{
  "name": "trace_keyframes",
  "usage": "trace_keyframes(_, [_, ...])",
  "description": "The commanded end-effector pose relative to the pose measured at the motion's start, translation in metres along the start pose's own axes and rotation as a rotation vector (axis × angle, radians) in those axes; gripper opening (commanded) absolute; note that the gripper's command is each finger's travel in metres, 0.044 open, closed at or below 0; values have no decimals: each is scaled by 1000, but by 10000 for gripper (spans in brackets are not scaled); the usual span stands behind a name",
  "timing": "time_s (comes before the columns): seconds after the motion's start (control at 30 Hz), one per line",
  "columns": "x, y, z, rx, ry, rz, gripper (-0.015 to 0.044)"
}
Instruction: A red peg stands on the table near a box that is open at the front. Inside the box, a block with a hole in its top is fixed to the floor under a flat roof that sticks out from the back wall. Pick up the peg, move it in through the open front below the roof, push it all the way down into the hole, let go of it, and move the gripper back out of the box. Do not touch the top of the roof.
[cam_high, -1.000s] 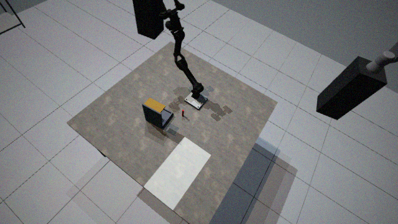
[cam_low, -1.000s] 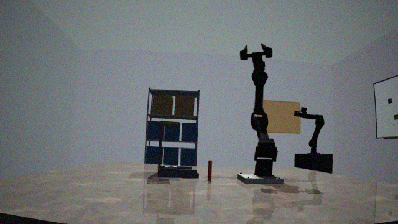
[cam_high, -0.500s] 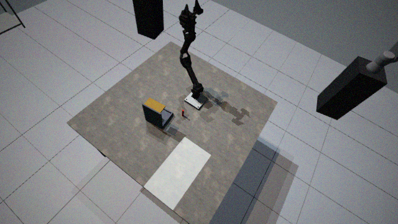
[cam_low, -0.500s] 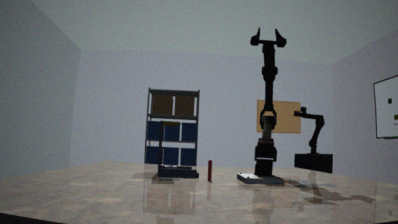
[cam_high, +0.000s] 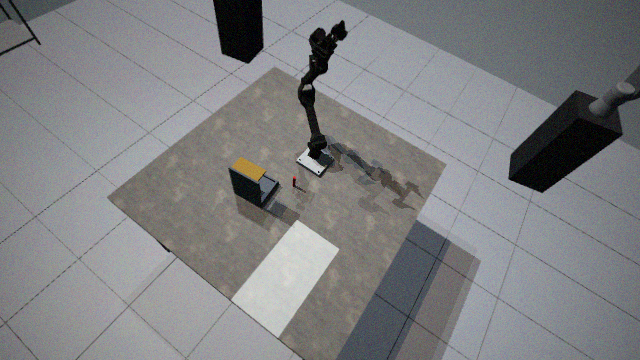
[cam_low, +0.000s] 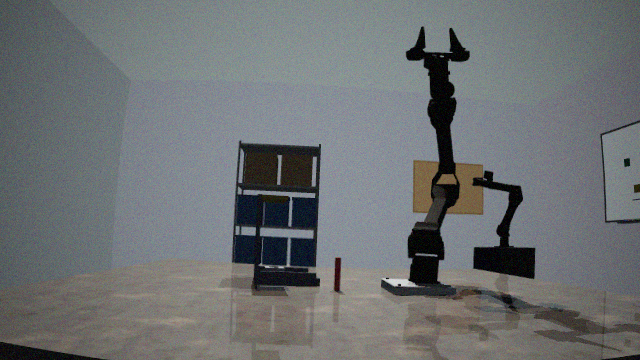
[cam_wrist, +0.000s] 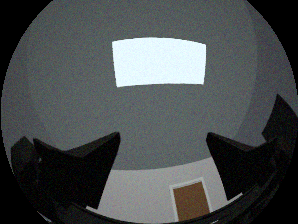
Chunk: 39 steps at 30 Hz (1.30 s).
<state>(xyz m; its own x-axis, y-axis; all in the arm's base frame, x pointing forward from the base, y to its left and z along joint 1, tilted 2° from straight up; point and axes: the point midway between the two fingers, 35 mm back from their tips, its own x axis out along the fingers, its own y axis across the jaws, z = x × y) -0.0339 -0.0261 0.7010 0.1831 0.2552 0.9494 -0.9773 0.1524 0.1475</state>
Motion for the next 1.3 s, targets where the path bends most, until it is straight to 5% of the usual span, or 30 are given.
trace_keyframes(0.0, [1, -19, -34, 45, 81, -53, 440])
trace_keyframes(0.6, [-30, -114, -132, 194, 277, -372, 440])
trace_keyframes(1.27, [-134, -250, -199, 551, 269, -939, 440])
